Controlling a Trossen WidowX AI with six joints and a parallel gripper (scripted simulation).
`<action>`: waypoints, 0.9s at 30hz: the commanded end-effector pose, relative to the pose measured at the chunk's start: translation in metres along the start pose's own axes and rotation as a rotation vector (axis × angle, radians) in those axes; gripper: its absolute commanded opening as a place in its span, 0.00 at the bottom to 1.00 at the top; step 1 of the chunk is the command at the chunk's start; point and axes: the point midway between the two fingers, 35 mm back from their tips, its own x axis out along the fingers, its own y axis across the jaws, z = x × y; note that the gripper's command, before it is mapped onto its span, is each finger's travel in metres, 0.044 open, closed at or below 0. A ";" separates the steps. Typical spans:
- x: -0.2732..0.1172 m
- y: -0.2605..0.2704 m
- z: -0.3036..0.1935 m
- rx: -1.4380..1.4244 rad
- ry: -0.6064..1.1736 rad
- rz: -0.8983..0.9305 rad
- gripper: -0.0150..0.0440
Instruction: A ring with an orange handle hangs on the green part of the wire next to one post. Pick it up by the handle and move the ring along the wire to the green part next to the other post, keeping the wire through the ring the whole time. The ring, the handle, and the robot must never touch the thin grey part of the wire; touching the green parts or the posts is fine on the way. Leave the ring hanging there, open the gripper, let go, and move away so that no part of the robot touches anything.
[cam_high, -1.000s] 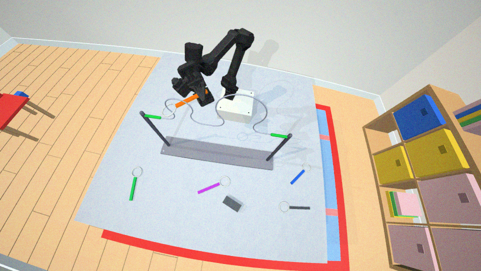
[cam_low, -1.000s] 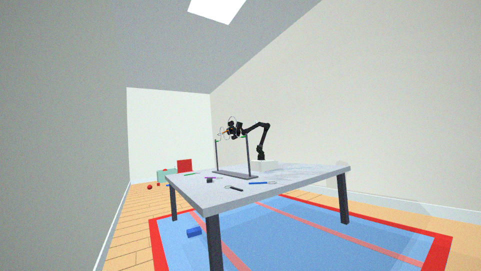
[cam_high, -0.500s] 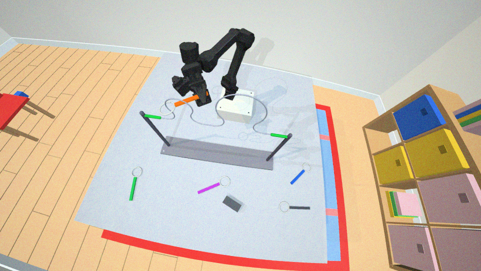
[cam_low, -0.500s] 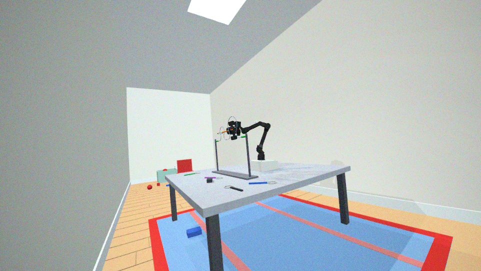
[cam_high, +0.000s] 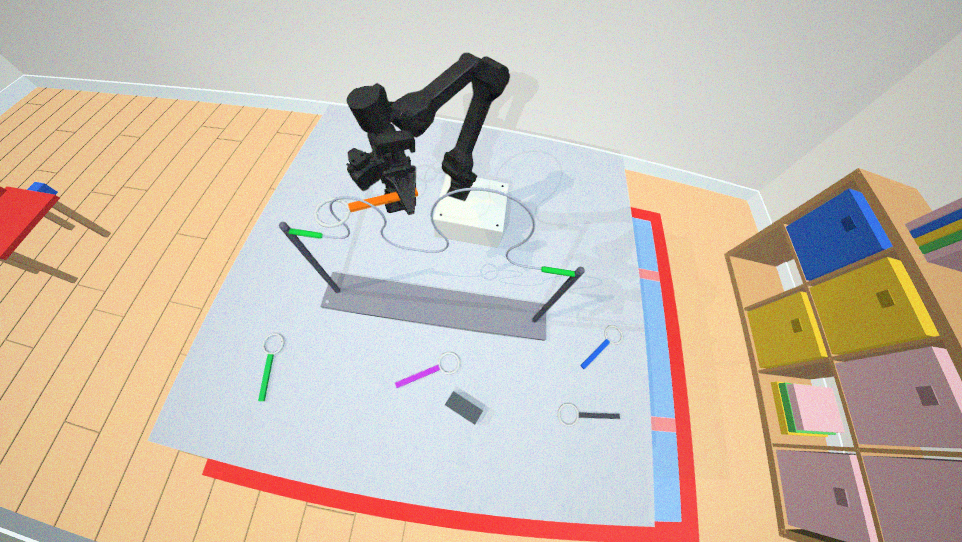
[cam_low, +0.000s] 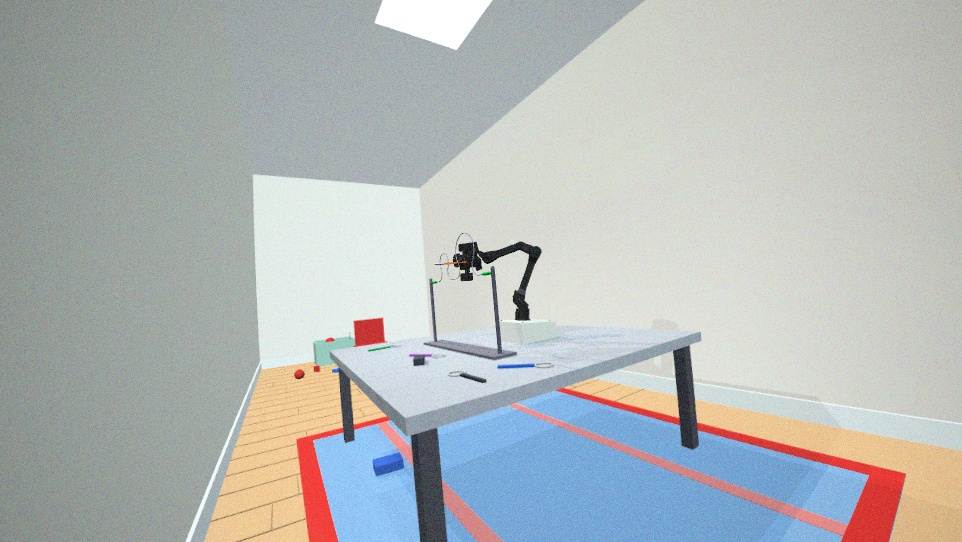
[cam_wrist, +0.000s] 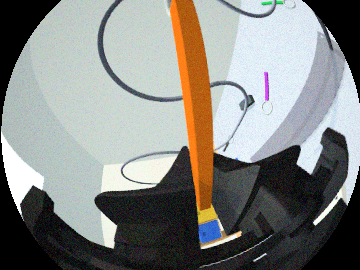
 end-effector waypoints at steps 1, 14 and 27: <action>0.000 -0.002 0.001 -0.064 -0.003 -0.030 0.00; -0.001 -0.014 0.002 -0.235 -0.009 -0.135 0.00; -0.003 -0.028 0.007 -0.426 -0.016 -0.255 0.00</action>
